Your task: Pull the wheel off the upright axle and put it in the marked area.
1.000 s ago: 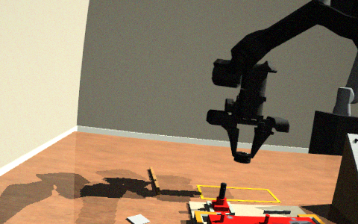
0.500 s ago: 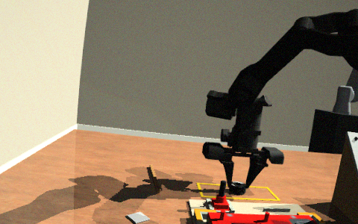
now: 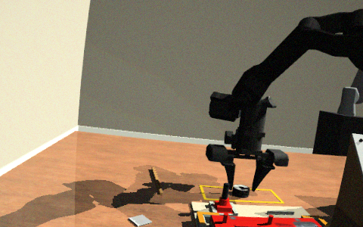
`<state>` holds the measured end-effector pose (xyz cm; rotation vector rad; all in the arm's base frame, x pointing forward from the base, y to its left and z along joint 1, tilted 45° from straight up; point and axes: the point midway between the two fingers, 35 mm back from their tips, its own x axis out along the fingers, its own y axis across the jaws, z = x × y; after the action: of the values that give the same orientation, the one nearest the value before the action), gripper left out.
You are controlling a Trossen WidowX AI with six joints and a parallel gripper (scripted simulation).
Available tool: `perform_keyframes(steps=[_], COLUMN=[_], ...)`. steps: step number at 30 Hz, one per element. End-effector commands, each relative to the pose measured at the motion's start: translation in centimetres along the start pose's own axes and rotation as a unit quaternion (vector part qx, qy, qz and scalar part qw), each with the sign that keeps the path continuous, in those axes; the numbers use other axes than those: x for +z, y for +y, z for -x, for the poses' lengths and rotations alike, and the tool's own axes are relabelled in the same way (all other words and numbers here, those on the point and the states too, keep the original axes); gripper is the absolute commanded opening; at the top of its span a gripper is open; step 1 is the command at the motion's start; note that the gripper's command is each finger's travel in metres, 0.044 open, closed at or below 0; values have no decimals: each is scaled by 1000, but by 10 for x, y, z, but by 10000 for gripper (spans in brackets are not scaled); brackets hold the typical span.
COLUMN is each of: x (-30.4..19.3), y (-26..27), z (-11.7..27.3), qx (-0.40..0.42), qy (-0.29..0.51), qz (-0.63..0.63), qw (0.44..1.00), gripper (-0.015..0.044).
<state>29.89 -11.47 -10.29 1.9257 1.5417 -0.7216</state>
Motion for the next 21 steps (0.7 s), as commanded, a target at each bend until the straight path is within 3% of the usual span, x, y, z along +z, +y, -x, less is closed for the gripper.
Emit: perform_keyframes(steps=[1,5,8,13,17,21], x=[2,2,2,-13,-32,-33], y=[2,1,1,-40,-81,-83], z=[20,56,59,81,103,104], qx=[2,2,2,3,0,0], qy=[-3,-2,-2,-4,-2,-2], qz=[2,0,0,-4,-2,-2], qw=[1000,1000,1000,1000,1000,1000], gripper=[300,300,300,431,440,440])
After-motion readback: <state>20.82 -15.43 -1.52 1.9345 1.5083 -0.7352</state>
